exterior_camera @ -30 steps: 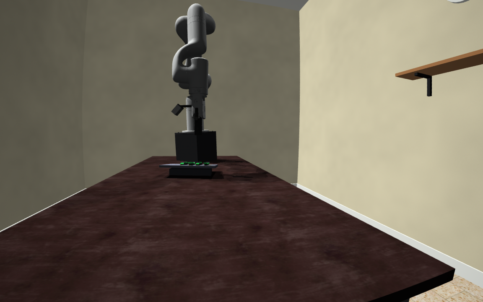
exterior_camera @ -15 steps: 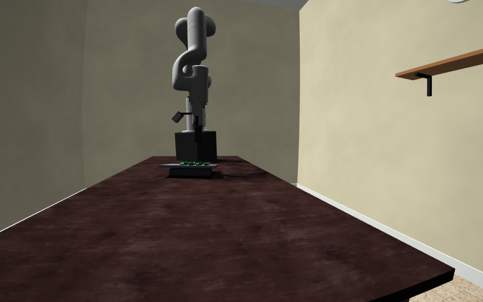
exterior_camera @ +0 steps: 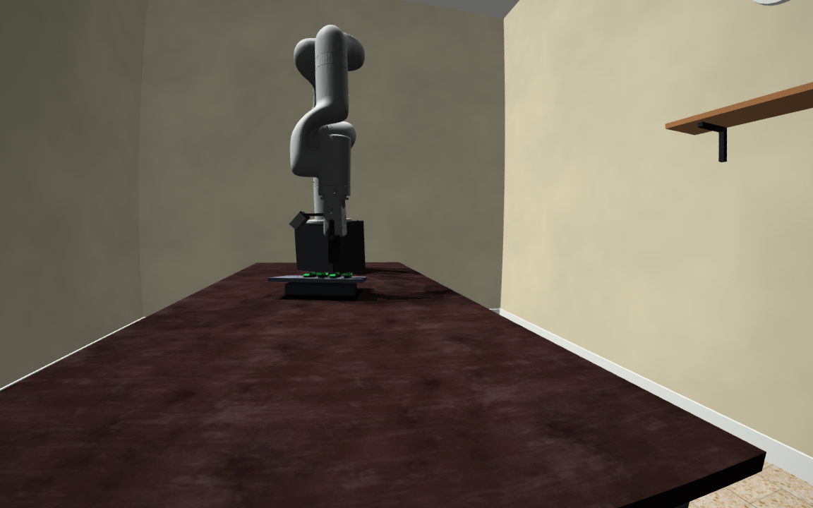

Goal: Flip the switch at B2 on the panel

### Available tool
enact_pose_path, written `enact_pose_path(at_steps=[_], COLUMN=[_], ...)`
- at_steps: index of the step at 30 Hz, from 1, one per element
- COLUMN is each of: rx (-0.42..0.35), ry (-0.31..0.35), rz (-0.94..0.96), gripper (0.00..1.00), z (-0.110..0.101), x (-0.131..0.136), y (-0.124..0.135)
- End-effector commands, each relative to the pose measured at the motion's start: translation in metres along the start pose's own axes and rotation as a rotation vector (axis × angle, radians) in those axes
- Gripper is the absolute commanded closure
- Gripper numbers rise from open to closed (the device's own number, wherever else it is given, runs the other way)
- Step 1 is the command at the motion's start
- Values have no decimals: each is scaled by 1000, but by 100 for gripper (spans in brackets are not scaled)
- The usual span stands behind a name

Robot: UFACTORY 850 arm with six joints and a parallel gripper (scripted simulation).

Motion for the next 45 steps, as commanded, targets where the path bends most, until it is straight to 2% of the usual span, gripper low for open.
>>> enact_pose_path(at_steps=[1,28,45], rx=[1,1,1], ry=[-3,-3,-3], rz=[0,0,0], gripper=[100,100,100], z=[3,2,25], x=[-2,-2,-2], y=[0,0,0])
Point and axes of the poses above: the point where the finger pads meet when closed, its own z axis out along the fingers, its own x axis across the jaws, y = z × x, the point moved 5 cm from there along -z, back along the fingers, and after that the axes turned 10 degrees about -z, right-handed, at the moved point
